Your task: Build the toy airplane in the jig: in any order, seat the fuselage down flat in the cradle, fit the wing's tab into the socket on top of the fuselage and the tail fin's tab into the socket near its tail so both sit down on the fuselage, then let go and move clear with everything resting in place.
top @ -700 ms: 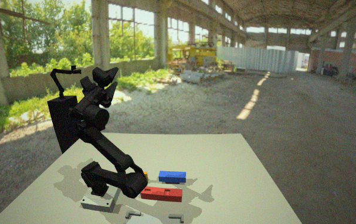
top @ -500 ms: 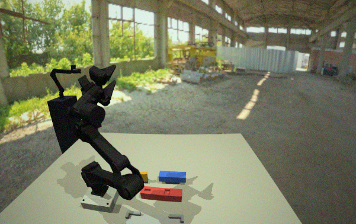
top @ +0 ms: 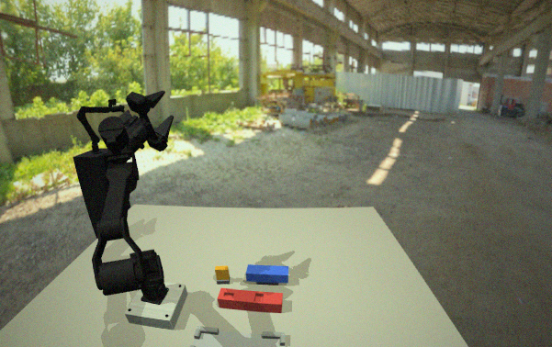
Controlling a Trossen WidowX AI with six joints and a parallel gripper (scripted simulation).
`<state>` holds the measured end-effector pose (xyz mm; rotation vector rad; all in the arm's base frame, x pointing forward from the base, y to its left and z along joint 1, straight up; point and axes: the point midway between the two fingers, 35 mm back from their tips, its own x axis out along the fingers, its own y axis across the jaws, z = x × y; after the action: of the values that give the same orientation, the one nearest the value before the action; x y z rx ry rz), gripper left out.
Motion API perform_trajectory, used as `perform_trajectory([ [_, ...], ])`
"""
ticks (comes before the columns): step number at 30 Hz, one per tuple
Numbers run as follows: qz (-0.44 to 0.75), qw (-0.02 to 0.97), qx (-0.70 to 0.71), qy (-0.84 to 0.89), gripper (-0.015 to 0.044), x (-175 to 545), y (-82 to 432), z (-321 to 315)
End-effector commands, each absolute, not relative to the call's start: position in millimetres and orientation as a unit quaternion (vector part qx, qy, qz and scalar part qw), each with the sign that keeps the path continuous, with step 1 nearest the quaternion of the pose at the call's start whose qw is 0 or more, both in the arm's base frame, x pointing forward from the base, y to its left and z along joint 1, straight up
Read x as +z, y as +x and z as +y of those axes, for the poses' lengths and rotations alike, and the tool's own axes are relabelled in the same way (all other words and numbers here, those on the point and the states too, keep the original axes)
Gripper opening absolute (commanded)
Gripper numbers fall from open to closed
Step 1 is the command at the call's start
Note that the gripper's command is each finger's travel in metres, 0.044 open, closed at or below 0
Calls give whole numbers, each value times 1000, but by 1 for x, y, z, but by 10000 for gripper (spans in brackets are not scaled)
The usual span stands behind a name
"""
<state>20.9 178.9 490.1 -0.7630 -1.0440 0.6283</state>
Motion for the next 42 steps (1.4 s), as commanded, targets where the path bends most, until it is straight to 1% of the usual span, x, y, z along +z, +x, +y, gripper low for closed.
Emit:
perform_trajectory([
  [1,-452,740,301,-397,440,474,29,220],
  [5,-431,735,308,-424,440,462,41,238],
  [11,-352,734,335,-475,440,425,81,274],
  [16,-231,750,366,-500,440,378,131,291],
  [21,-76,777,379,-498,440,325,187,285],
  [27,161,812,350,-439,440,252,251,243],
  [32,357,826,274,-340,440,200,284,183],
  [37,526,809,161,-207,440,159,292,117],
  [42,666,743,41,-50,440,128,281,65],
])
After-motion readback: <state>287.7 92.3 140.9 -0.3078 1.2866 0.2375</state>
